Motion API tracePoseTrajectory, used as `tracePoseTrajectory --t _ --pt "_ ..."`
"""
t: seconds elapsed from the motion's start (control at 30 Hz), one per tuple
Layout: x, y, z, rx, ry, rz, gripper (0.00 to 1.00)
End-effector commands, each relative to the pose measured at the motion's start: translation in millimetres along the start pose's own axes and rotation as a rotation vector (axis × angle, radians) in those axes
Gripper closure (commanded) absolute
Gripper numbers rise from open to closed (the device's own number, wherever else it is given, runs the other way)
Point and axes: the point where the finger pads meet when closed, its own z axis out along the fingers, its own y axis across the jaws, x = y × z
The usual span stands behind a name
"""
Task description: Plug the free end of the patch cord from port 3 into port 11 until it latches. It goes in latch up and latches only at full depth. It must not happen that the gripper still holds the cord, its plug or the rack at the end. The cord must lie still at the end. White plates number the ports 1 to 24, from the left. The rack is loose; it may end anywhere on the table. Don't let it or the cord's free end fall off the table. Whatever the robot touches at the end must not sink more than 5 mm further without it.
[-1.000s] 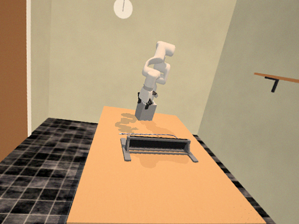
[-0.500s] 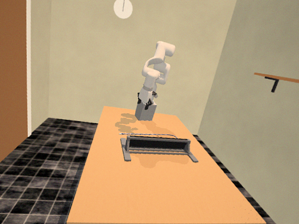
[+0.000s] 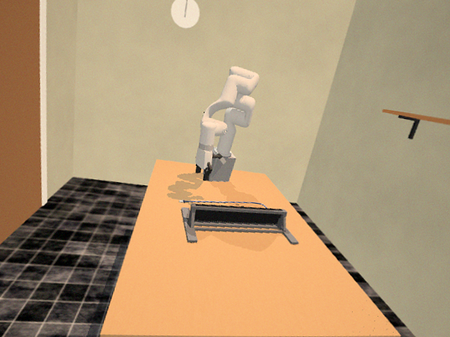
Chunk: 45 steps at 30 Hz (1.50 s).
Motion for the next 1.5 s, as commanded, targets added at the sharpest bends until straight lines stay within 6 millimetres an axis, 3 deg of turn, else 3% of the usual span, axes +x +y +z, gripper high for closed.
tracePoseTrajectory --t 0.0,0.23,0.7,0.73,1.47 --pt "-31.0 0.3 29.0 -0.053 -0.023 0.080 0.00" --pt "-67.6 -21.2 66.3 -0.082 -0.073 0.203 0.00" --pt "-67.9 -21.6 66.8 -0.082 -0.073 0.204 0.00" --pt "-67.9 -21.6 66.8 -0.082 -0.073 0.204 1.00" --pt "-67.9 -21.6 66.8 -0.082 -0.073 0.204 1.00"
